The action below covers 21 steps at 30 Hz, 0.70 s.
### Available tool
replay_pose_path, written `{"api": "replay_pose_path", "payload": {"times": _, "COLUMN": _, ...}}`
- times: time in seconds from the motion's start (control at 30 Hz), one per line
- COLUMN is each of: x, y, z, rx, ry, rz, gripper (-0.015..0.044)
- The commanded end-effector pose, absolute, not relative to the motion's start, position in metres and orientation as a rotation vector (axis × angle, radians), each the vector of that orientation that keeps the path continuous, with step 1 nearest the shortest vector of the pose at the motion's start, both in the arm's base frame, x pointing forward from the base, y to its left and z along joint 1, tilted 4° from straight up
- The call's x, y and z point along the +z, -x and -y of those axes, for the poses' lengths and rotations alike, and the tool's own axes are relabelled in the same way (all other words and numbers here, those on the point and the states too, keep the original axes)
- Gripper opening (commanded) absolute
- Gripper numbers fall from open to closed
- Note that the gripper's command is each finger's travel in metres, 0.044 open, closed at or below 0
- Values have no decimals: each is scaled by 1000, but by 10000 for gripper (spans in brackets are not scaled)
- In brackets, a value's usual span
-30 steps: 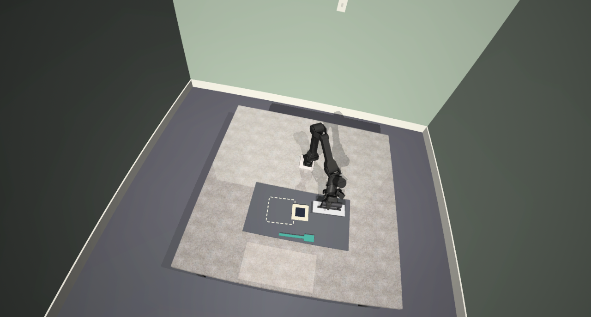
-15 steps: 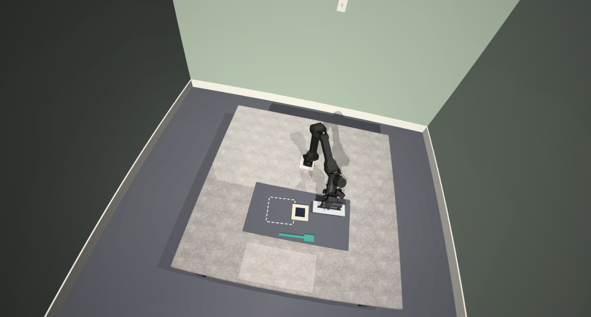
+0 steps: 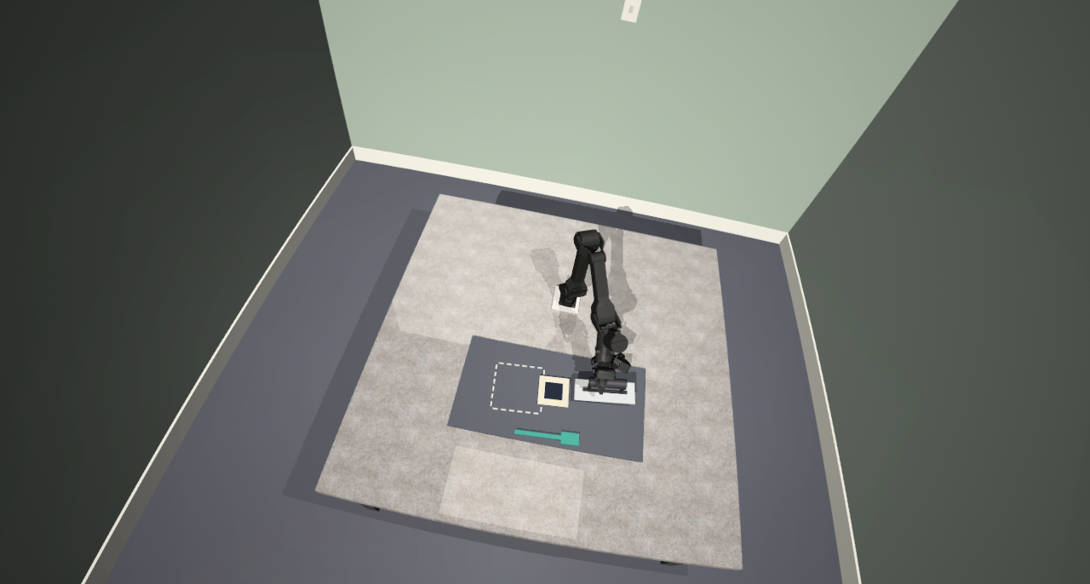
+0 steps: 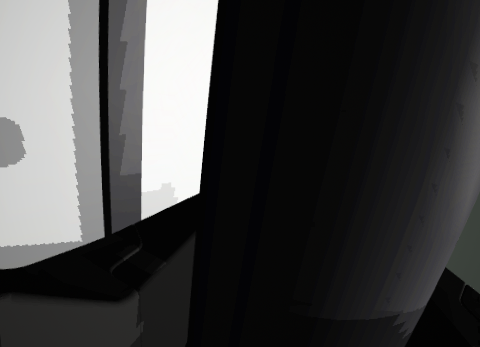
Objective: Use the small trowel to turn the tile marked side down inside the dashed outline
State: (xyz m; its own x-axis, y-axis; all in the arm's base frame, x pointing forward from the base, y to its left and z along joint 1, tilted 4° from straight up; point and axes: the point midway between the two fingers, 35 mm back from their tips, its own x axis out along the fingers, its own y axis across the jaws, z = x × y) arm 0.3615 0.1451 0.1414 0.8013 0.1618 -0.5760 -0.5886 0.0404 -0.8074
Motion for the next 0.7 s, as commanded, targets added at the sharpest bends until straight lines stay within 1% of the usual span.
{"api": "replay_pose_path", "payload": {"times": 0.0, "x": 141, "y": -364, "z": -145, "rx": 591, "ry": 1417, "rz": -357, "gripper": 0}}
{"api": "replay_pose_path", "payload": {"times": 0.67, "x": 109, "y": -367, "z": -147, "rx": 591, "ry": 1417, "rz": -357, "gripper": 0}}
